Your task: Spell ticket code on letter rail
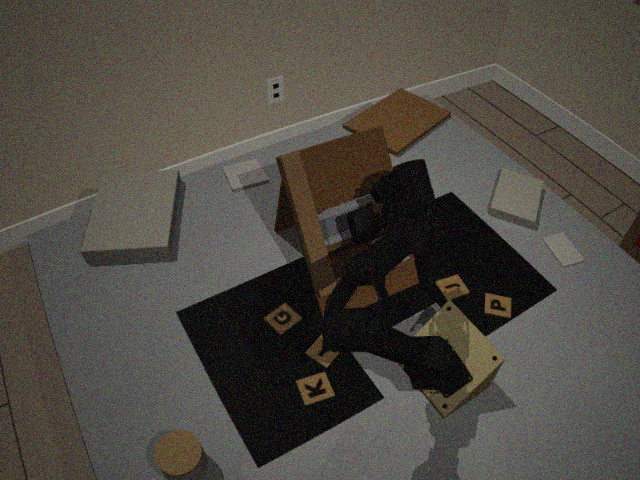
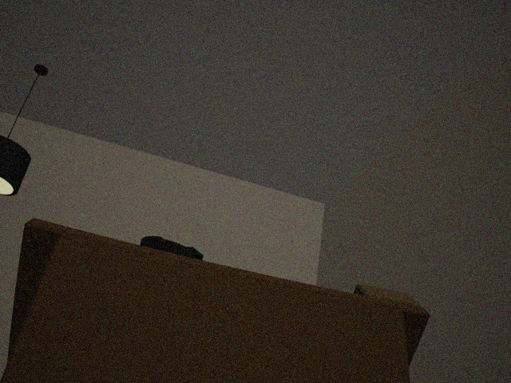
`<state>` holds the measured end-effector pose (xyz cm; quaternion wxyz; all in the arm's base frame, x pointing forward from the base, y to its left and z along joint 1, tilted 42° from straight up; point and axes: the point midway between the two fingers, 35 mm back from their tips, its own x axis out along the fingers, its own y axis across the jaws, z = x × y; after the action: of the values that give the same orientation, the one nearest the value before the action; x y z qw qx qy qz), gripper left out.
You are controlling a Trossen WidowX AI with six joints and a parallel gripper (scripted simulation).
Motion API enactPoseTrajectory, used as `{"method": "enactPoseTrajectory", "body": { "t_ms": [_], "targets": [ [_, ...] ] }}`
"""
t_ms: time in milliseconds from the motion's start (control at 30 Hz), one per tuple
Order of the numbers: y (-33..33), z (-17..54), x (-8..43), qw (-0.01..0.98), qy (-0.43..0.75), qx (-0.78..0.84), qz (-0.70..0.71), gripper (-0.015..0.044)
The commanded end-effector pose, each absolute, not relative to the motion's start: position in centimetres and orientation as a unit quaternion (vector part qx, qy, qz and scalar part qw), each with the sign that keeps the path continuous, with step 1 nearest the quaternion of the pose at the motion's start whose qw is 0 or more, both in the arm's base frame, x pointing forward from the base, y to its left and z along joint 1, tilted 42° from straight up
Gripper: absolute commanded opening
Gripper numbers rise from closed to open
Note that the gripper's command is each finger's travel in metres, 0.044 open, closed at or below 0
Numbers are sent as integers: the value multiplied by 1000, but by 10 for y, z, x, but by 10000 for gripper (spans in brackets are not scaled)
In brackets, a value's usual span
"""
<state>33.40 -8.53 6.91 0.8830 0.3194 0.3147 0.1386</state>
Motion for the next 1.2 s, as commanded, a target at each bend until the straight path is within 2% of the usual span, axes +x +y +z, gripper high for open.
{"method": "enactPoseTrajectory", "body": {
  "t_ms": [0, 1167],
  "targets": [
    [-82, 69, 333, 881, 318, 322, 138, 0],
    [-66, 83, 332, 881, 318, 323, 138, 0]
  ]
}}
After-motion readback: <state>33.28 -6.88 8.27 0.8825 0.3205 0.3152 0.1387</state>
